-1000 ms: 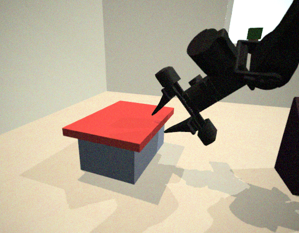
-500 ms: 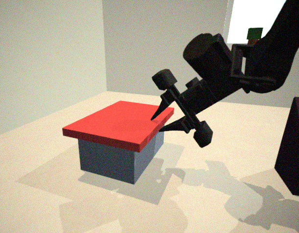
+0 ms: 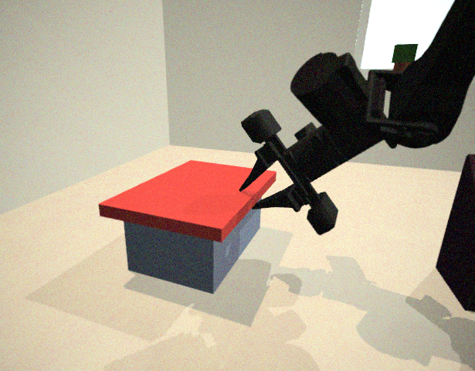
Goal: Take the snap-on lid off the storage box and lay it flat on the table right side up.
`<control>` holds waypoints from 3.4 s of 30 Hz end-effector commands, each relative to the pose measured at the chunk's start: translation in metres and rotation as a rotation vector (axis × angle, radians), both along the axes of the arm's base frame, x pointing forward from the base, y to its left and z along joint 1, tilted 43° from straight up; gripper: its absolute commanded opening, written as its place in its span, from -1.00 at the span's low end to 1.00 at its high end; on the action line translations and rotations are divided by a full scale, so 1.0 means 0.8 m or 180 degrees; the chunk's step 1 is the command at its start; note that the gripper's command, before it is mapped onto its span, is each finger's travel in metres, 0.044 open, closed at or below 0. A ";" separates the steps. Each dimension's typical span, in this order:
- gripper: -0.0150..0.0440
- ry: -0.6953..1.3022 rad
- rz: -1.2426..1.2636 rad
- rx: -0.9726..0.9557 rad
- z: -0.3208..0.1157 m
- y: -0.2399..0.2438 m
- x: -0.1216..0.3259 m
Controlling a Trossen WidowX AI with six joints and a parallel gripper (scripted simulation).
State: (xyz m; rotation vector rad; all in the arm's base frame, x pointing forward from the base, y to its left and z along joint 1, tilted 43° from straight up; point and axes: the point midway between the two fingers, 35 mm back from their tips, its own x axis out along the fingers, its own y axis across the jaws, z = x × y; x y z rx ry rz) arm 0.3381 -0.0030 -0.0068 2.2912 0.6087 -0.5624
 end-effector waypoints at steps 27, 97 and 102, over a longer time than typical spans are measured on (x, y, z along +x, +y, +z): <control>-0.49 0.0002 0.0003 -0.0001 0.006 -0.005 -0.002; -0.49 0.0001 -0.0006 0.0000 0.013 -0.013 -0.001; -0.49 0.0001 -0.0006 0.0000 0.013 -0.013 0.000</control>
